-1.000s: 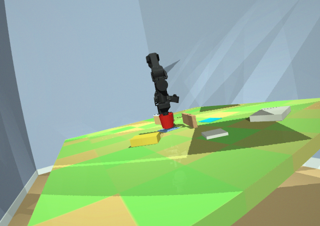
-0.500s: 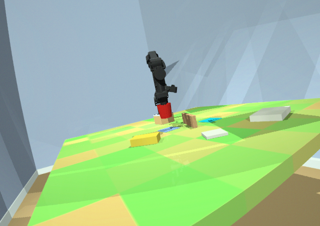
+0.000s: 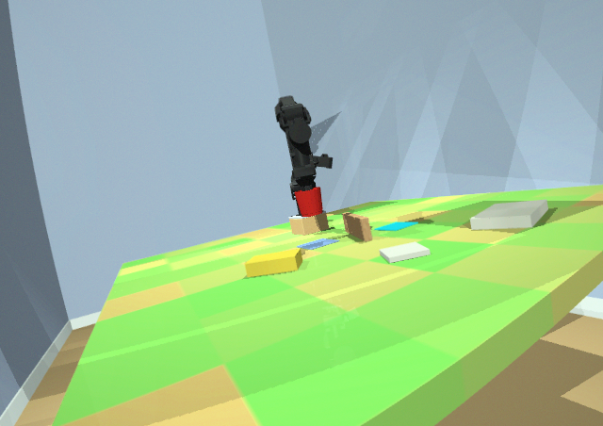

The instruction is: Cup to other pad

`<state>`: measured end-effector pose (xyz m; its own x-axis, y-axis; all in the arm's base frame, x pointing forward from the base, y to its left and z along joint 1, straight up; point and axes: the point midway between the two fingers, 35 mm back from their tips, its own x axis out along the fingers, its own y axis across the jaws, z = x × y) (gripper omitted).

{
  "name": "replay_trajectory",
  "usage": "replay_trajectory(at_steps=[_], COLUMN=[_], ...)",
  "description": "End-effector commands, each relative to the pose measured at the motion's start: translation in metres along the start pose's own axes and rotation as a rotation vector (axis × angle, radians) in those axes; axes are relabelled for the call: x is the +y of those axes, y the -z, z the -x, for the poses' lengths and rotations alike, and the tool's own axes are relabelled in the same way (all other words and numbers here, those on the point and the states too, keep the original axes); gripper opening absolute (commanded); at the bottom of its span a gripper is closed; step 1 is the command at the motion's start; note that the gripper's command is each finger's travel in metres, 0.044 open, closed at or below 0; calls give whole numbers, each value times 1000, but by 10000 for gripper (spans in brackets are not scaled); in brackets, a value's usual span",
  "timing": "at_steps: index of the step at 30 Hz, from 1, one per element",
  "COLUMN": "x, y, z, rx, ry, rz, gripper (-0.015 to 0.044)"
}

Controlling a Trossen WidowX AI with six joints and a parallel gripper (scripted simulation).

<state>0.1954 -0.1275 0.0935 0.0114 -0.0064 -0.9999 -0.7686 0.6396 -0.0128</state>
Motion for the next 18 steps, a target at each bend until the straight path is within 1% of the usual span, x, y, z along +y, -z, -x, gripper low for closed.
replay_trajectory(at_steps=[1, 18], x=[0, 0], y=[0, 0], z=[3, 0], rx=[1, 0], ry=[8, 2], rz=[-1, 0], gripper=[0, 0])
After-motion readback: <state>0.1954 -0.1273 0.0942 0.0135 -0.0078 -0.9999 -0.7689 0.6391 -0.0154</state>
